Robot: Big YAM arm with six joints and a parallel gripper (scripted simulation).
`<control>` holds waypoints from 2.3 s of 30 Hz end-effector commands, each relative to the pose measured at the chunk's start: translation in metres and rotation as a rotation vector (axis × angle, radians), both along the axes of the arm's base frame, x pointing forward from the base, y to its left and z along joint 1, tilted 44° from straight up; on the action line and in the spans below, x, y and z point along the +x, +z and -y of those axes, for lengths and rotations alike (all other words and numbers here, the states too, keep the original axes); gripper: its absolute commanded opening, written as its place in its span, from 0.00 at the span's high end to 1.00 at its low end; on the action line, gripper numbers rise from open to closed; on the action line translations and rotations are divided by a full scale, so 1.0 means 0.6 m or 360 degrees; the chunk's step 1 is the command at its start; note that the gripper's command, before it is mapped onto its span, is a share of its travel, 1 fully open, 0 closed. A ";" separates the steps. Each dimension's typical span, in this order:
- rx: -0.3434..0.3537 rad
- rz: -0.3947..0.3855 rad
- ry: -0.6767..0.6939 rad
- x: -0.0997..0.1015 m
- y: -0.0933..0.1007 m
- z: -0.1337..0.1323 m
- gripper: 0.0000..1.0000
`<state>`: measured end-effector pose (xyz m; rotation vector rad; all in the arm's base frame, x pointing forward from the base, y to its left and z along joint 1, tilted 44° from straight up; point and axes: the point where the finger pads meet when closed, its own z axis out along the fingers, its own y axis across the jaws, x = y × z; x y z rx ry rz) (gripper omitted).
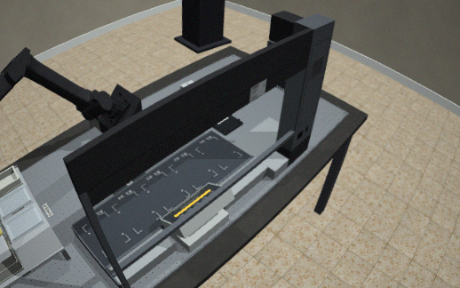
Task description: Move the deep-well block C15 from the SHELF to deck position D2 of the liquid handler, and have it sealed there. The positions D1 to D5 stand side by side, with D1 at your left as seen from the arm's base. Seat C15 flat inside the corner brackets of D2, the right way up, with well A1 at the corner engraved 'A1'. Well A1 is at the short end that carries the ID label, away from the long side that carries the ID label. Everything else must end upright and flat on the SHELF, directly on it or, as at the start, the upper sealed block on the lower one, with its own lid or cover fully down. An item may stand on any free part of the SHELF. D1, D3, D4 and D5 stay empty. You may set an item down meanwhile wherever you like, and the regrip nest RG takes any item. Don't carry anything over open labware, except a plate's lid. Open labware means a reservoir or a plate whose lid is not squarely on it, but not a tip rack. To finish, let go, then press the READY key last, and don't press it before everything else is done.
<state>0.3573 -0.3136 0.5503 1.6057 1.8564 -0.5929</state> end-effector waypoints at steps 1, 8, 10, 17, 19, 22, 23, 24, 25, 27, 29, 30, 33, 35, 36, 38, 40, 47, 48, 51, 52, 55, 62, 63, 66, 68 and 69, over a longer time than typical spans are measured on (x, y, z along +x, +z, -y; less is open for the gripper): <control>-0.0044 0.0029 0.0008 -0.008 0.053 0.019 0.00; -0.0046 0.0029 0.0008 0.000 0.081 0.047 0.00; -0.0047 0.0028 0.0007 0.000 0.083 0.048 0.00; -0.0060 0.0048 0.0022 -0.004 0.094 0.036 0.00; -0.0060 0.0050 0.0020 -0.004 0.094 0.036 0.00; -0.0060 0.0050 0.0020 -0.004 0.094 0.036 0.00; -0.0060 0.0050 0.0020 -0.004 0.094 0.036 0.00; -0.0060 0.0050 0.0020 -0.004 0.094 0.036 0.00; -0.0060 0.0050 0.0020 -0.004 0.094 0.036 0.00; -0.0060 0.0050 0.0020 -0.004 0.094 0.036 0.00; -0.0060 0.0050 0.0020 -0.004 0.094 0.036 0.00; -0.0060 0.0050 0.0020 -0.004 0.094 0.036 0.00; -0.0060 0.0050 0.0020 -0.004 0.094 0.036 0.00; -0.0060 0.0050 0.0020 -0.004 0.094 0.036 0.00; -0.0060 0.0050 0.0020 -0.004 0.094 0.036 0.00; -0.0060 0.0050 0.0020 -0.004 0.094 0.036 0.00; -0.0060 0.0050 0.0020 -0.004 0.094 0.036 0.00; -0.0062 0.0050 0.0007 -0.014 0.071 0.051 0.00; -0.0062 0.0049 0.0007 -0.013 0.067 0.055 0.00; -0.0034 0.0008 0.0007 0.007 0.043 0.069 0.00; -0.0055 0.0049 0.0017 0.005 0.066 0.053 0.00; -0.0055 0.0049 0.0017 0.005 0.066 0.053 0.00; -0.0055 0.0049 0.0017 0.005 0.066 0.053 0.00; -0.0055 0.0049 0.0017 0.005 0.066 0.053 0.00; -0.0055 0.0049 0.0017 0.005 0.066 0.053 0.00; -0.0055 0.0049 0.0017 0.005 0.066 0.053 0.00; -0.0055 0.0049 0.0017 0.005 0.066 0.053 0.00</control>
